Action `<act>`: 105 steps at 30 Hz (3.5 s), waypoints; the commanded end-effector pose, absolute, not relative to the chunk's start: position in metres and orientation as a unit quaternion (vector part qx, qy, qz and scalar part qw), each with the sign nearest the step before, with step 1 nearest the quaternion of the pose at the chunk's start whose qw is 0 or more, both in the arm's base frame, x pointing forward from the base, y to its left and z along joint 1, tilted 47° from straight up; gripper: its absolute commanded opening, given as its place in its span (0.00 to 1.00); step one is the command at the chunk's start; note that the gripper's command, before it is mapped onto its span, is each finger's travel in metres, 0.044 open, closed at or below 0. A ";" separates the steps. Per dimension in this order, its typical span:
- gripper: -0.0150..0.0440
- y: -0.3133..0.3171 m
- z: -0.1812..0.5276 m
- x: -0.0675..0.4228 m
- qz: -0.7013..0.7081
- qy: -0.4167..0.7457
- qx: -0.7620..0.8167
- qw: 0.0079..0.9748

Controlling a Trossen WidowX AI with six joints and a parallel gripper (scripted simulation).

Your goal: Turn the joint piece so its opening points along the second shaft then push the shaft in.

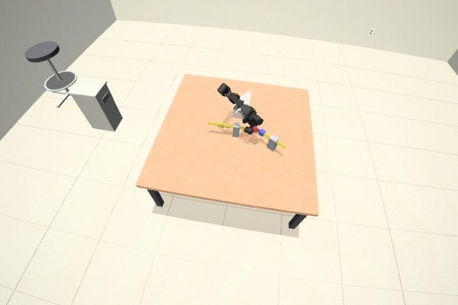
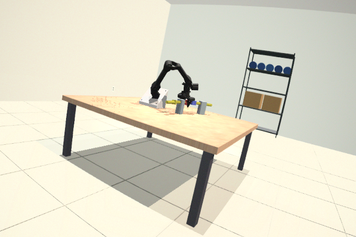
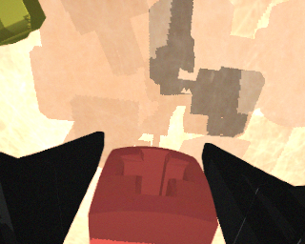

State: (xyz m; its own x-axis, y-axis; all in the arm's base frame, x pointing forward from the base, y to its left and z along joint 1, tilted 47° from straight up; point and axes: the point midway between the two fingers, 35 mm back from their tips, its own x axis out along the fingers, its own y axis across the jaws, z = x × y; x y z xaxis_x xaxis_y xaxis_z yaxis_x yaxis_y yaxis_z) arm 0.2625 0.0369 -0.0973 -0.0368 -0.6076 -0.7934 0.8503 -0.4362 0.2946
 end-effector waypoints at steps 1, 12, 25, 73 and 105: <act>0.60 0.036 -0.097 0.263 -0.707 0.130 0.464 0.517; 0.56 0.036 -0.097 0.263 -0.707 0.130 0.464 0.517; 0.56 0.036 -0.097 0.263 -0.707 0.130 0.464 0.517; 0.56 0.036 -0.097 0.263 -0.707 0.130 0.464 0.517; 0.50 0.036 -0.097 0.263 -0.707 0.129 0.465 0.516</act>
State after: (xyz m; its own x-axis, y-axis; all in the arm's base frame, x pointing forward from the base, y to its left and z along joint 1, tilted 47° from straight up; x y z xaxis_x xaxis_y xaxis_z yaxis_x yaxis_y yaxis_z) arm 0.2631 0.0363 -0.0972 -0.0340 -0.6098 -0.7918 0.8506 -0.4336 0.2974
